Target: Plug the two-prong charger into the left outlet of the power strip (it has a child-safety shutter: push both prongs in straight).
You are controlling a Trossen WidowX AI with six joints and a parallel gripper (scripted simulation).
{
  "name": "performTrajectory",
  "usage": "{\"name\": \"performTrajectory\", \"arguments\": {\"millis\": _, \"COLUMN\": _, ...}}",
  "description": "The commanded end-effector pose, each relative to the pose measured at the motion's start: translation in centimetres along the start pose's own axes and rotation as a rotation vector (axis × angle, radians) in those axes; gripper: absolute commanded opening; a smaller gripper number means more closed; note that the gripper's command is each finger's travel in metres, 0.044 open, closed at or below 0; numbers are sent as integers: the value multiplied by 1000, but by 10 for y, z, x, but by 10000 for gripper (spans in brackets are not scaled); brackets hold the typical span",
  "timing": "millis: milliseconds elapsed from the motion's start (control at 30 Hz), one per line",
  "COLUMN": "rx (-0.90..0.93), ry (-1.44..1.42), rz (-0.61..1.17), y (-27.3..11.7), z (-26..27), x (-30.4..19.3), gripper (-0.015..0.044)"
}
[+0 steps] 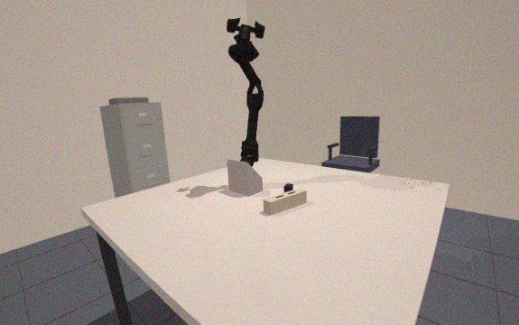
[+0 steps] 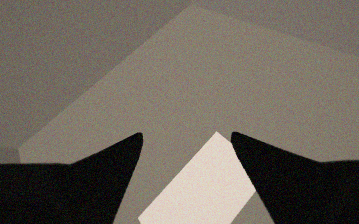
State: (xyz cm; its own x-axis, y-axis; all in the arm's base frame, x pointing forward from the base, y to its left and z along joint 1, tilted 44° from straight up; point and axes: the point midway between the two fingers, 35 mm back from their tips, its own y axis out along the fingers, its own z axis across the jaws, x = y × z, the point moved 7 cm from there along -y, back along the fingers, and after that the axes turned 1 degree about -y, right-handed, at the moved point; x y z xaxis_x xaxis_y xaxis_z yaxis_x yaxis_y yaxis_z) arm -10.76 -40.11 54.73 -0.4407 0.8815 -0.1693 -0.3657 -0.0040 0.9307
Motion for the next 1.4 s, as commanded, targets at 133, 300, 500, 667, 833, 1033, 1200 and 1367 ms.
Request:
{"name": "performTrajectory", "arguments": {"millis": 133, "rx": -32, "ry": -70, "rz": 101, "y": -10, "z": 6, "x": -20, "gripper": 440}}
{"name": "performTrajectory", "arguments": {"millis": 300, "rx": -59, "ry": -166, "rz": 252, "y": -26, "z": 17, "x": -48, "gripper": 440}}
{"name": "performTrajectory", "arguments": {"millis": 500, "rx": -59, "ry": -270, "rz": 441, "y": -51, "z": 33, "x": -78, "gripper": 440}}
{"name": "performTrajectory", "arguments": {"millis": 667, "rx": -33, "ry": -348, "rz": 601, "y": -74, "z": 49, "x": -101, "gripper": 440}}
{"name": "performTrajectory", "arguments": {"millis": 833, "rx": 17, "ry": -417, "rz": 760, "y": -101, "z": 67, "x": -120, "gripper": 440}}
{"name": "performTrajectory", "arguments": {"millis": 1033, "rx": 95, "ry": -459, "rz": 943, "y": -134, "z": 87, "x": -137, "gripper": 440}}
{"name": "performTrajectory", "arguments": {"millis": 1200, "rx": 161, "ry": -477, "rz": 1066, "y": -159, "z": 100, "x": -145, "gripper": 440}}
{"name": "performTrajectory", "arguments": {"millis": 1367, "rx": 255, "ry": -510, "rz": 1184, "y": -186, "z": 118, "x": -152, "gripper": 440}}
